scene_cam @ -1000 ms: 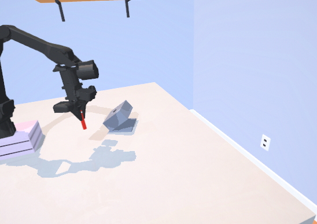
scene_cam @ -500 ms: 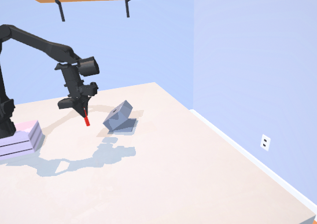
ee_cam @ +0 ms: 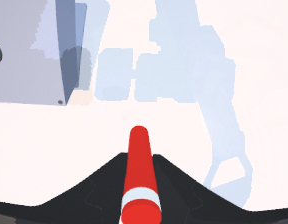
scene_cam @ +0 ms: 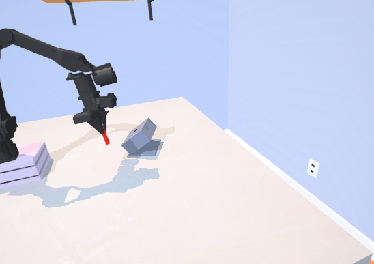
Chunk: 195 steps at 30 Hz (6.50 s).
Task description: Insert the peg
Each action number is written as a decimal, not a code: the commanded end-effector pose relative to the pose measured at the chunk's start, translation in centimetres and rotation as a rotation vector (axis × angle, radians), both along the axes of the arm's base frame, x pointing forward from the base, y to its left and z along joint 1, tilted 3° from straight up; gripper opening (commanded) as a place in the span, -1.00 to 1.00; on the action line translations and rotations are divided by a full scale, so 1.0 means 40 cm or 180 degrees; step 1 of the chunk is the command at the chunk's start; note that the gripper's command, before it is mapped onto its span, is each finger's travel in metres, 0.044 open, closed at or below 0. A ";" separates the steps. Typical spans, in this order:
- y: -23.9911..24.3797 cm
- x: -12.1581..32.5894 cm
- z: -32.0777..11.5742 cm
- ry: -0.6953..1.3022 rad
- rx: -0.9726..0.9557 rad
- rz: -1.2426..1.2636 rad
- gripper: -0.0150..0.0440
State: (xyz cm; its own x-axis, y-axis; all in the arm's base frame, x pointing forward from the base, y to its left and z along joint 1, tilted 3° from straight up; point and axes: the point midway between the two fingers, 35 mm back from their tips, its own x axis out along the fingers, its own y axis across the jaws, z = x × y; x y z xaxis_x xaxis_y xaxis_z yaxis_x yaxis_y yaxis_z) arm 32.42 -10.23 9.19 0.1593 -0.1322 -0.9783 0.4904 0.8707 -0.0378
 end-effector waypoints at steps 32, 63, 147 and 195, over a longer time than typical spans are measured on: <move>0.106 0.061 0.044 -0.0331 -0.0428 0.0646 -0.49; 0.212 0.098 0.090 -0.0666 -0.0745 0.1154 -0.49; 0.249 0.215 -0.020 -0.0970 -0.0965 0.1449 -0.49; 0.239 0.247 -0.072 -0.0972 -0.0967 0.1449 -0.49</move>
